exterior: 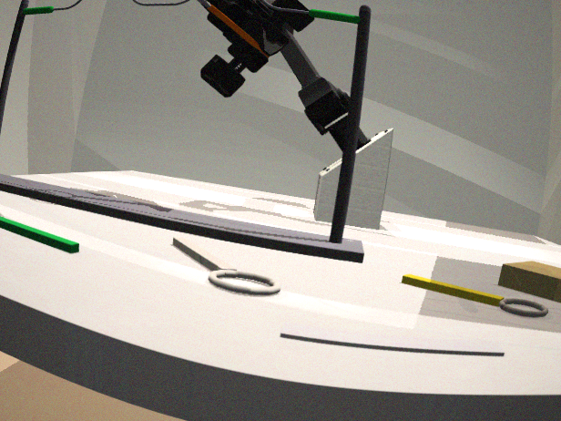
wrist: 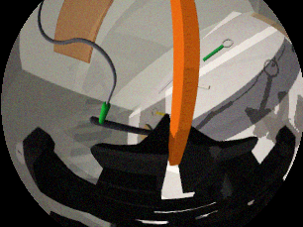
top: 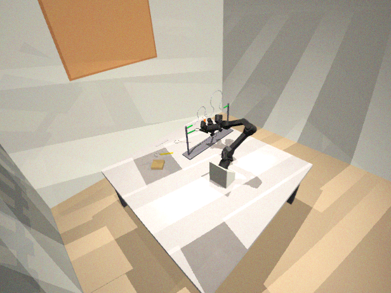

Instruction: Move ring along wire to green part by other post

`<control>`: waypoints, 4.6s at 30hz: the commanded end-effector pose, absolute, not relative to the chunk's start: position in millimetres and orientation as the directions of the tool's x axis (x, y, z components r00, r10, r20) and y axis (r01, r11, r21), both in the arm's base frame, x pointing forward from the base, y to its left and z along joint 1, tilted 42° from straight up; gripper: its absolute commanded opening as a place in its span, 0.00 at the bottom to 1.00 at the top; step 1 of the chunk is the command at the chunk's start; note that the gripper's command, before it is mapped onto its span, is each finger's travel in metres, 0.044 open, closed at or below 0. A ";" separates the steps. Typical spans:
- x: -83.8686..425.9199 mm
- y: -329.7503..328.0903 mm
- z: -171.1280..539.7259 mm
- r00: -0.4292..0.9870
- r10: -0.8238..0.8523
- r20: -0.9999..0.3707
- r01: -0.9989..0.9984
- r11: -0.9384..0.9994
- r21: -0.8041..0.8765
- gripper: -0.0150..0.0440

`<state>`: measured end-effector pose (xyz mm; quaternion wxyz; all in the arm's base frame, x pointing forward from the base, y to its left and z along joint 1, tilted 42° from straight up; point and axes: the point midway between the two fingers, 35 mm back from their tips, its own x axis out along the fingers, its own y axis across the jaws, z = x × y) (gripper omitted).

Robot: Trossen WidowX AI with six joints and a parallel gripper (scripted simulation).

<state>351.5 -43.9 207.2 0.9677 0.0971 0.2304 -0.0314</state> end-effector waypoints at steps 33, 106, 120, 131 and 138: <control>346.6 56.9 284.4 0.887 0.351 -0.302 0.056 0.565 0.823 0.00; 347.7 0.6 268.5 0.894 -0.163 -0.417 0.118 0.984 -0.133 0.00; 347.5 -17.7 272.5 0.890 -0.285 -0.355 0.135 0.910 -0.393 0.00; 347.1 -31.6 279.4 0.886 -0.369 -0.280 0.147 0.797 -0.586 0.00; 346.7 -39.5 285.4 0.883 -0.414 -0.223 0.154 0.703 -0.694 0.00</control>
